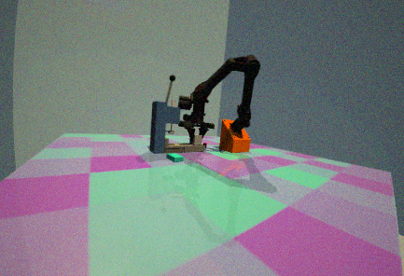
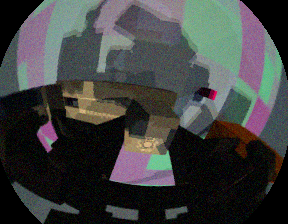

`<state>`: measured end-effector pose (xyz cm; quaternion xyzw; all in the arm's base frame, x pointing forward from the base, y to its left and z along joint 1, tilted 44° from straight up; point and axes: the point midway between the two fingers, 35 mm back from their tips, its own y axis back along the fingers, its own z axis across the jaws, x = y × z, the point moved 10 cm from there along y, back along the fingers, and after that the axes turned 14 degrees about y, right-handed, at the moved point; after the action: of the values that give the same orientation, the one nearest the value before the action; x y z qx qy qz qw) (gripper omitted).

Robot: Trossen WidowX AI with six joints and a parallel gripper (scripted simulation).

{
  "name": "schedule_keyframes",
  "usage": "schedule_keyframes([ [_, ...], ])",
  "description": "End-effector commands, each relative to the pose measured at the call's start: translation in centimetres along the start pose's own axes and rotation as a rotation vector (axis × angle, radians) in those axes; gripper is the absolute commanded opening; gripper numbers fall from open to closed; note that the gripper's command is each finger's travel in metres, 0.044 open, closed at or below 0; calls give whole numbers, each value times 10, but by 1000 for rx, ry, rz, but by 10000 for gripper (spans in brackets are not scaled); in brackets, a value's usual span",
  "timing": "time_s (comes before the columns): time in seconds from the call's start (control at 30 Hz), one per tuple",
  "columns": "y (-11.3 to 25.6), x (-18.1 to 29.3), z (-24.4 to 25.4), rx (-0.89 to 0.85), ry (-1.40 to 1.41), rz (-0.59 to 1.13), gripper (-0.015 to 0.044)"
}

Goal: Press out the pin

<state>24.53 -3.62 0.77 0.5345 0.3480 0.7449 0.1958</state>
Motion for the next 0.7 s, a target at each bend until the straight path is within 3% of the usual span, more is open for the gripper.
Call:
schedule_keyframes([
  [0.0,-7,-1,-1,-1,-11,6,0],
  [0.53,2,0,0,0,-3,0,420],
  [0.67,41,-2,-1,-1,-11,3,440],
])
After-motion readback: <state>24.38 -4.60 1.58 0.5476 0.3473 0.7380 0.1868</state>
